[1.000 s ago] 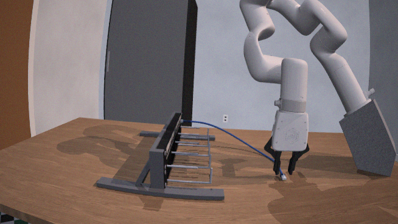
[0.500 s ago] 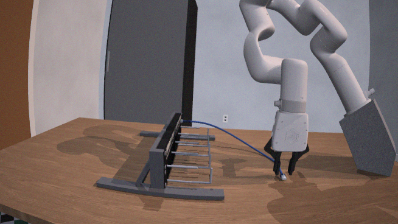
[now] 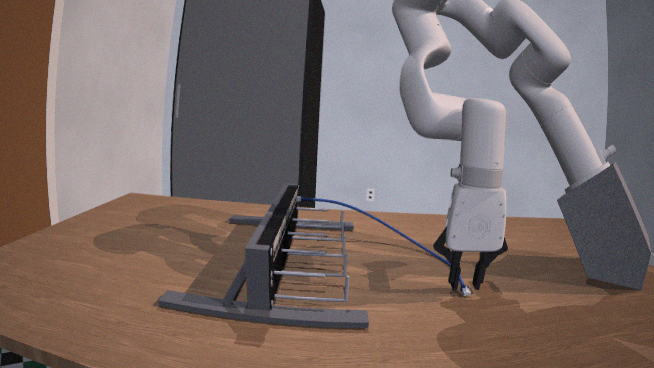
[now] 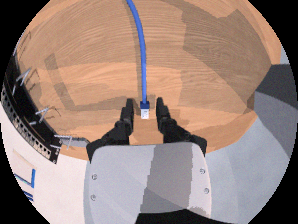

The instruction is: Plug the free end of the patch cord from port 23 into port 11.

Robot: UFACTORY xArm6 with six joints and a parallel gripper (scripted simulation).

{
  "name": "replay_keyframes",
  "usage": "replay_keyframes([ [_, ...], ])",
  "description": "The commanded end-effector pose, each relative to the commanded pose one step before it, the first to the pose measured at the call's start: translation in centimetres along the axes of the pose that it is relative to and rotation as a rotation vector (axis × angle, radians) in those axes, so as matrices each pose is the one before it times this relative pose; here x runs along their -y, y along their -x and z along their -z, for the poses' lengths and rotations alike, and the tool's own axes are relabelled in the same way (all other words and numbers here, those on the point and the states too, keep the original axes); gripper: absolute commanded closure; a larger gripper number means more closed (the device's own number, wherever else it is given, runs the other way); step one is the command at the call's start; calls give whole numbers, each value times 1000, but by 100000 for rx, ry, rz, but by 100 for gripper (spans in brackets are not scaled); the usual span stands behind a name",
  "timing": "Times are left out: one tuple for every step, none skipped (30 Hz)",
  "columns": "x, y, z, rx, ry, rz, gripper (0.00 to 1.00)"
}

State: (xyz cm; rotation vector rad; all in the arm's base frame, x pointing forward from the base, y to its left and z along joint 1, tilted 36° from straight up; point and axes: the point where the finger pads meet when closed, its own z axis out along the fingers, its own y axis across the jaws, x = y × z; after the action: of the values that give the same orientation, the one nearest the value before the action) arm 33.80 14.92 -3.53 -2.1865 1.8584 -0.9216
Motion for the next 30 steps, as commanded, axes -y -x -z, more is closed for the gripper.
replay_keyframes([
  [62, 51, -162, 139, -137, -20, 62],
  [0, 0, -32, 0, 0, 0, 62],
  [0, 0, -31, 0, 0, 0, 62],
  [0, 0, -30, 0, 0, 0, 62],
  [0, 0, -29, 0, 0, 0, 62],
  [0, 0, 0, 0, 0, 0, 62],
  [0, 0, 0, 0, 0, 0, 62],
  [0, 0, -28, 0, 0, 0, 62],
  [0, 0, -27, 0, 0, 0, 62],
  [0, 0, -25, 0, 0, 0, 62],
  [0, 0, -24, 0, 0, 0, 62],
  [0, 0, -22, 0, 0, 0, 62],
  [0, 0, -20, 0, 0, 0, 62],
  [0, 0, -19, 0, 0, 0, 62],
  [0, 0, -17, 0, 0, 0, 62],
  [0, 0, -15, 0, 0, 0, 62],
  [0, 0, -13, 0, 0, 0, 62],
  [0, 0, -12, 0, 0, 0, 62],
  [0, 0, -10, 0, 0, 0, 62],
  [0, 0, -8, 0, 0, 0, 62],
  [0, 0, -7, 0, 0, 0, 62],
  [0, 0, -5, 0, 0, 0, 62],
  [0, 0, 0, 0, 0, 0, 62],
  [0, 0, 0, 0, 0, 0, 62],
  [0, 0, -4, 0, 0, 0, 62],
  [0, 0, -3, 0, 0, 0, 62],
  [0, 0, -2, 0, 0, 0, 62],
  [0, 0, -1, 0, 0, 0, 62],
  [0, 0, 0, 0, 0, 0, 62],
  [0, 0, 0, 0, 0, 0, 62],
])
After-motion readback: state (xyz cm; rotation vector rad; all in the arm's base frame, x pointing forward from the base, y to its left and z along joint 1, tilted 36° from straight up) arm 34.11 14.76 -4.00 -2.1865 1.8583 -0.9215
